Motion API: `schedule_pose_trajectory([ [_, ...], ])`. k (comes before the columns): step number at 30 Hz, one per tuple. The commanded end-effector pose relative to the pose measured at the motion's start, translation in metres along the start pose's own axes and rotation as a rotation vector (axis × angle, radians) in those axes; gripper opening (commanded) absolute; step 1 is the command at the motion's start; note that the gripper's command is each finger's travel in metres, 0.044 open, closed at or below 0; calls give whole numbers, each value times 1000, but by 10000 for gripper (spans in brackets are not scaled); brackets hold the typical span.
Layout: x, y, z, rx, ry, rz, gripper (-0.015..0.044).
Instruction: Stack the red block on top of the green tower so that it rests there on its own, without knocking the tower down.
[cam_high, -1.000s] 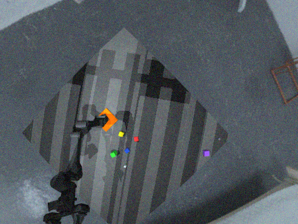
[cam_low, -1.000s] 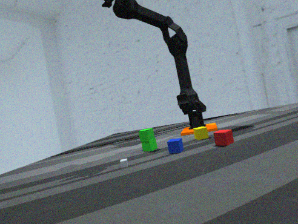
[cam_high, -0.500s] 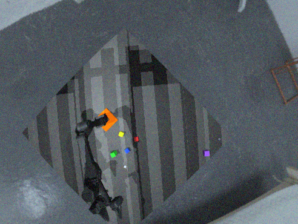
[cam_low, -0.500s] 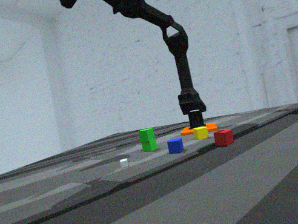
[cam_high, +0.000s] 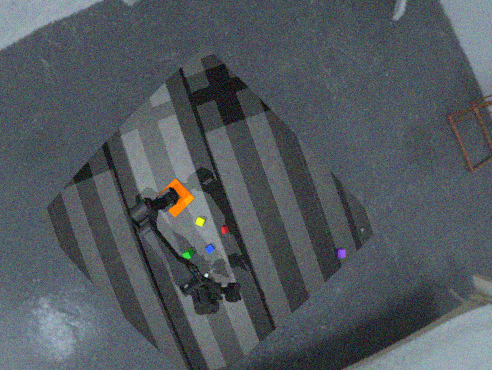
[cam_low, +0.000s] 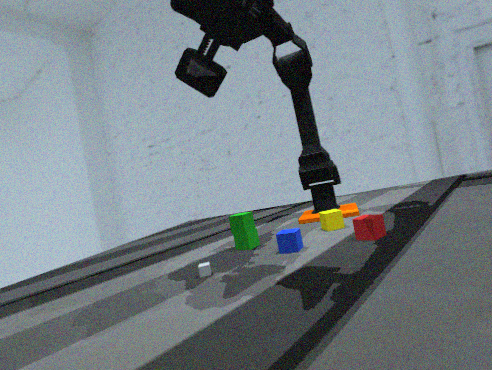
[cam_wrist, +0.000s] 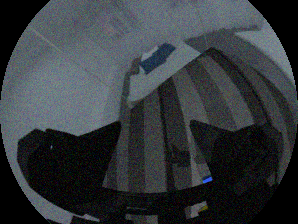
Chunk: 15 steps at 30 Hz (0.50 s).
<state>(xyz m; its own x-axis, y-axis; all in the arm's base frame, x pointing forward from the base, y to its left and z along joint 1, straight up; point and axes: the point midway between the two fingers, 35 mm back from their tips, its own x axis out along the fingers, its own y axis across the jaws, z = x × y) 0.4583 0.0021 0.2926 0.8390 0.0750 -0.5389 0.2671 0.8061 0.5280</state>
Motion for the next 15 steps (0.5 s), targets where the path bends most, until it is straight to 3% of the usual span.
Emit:
schedule_pose_trajectory([
  [1,10,-8,-77,27,235,-118,440],
  [9,-15,-30,-203,-7,619,-397,440],
  [15,-46,-47,-253,-63,779,-573,440],
])
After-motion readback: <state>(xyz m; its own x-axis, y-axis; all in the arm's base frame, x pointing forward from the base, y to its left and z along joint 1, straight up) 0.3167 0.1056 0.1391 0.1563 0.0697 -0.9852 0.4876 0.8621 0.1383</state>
